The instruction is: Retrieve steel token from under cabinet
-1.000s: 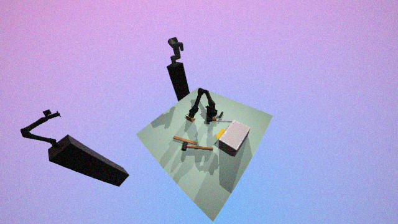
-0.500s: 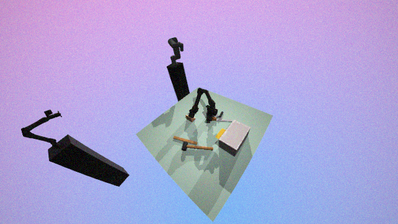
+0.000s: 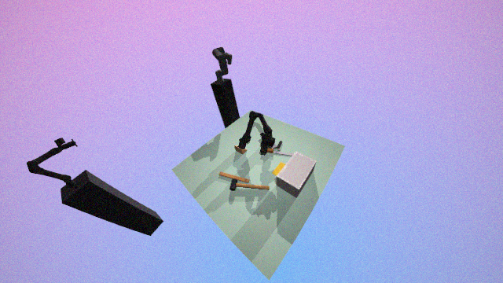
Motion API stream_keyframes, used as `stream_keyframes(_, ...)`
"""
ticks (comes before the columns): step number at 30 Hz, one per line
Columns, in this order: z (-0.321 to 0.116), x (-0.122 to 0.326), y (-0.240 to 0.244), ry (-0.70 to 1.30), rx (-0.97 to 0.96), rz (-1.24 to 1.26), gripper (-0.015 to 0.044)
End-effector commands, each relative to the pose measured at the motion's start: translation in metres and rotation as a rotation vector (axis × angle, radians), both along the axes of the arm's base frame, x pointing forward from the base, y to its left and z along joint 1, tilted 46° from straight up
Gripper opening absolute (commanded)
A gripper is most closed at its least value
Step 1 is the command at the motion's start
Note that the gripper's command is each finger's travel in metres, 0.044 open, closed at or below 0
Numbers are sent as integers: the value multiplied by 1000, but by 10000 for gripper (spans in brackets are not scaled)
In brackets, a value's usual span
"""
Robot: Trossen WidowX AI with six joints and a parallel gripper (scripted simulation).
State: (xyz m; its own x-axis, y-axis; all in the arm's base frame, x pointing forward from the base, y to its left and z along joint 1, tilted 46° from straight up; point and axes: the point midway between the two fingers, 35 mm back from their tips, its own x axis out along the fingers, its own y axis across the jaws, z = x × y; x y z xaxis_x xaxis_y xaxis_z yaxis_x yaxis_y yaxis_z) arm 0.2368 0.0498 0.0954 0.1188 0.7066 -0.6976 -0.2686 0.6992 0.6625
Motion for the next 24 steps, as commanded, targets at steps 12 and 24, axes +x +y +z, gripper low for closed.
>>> stream_keyframes(12,1,0,-1,78,12,-86,0)
stream_keyframes(24,1,0,-1,145,23,-152,0)
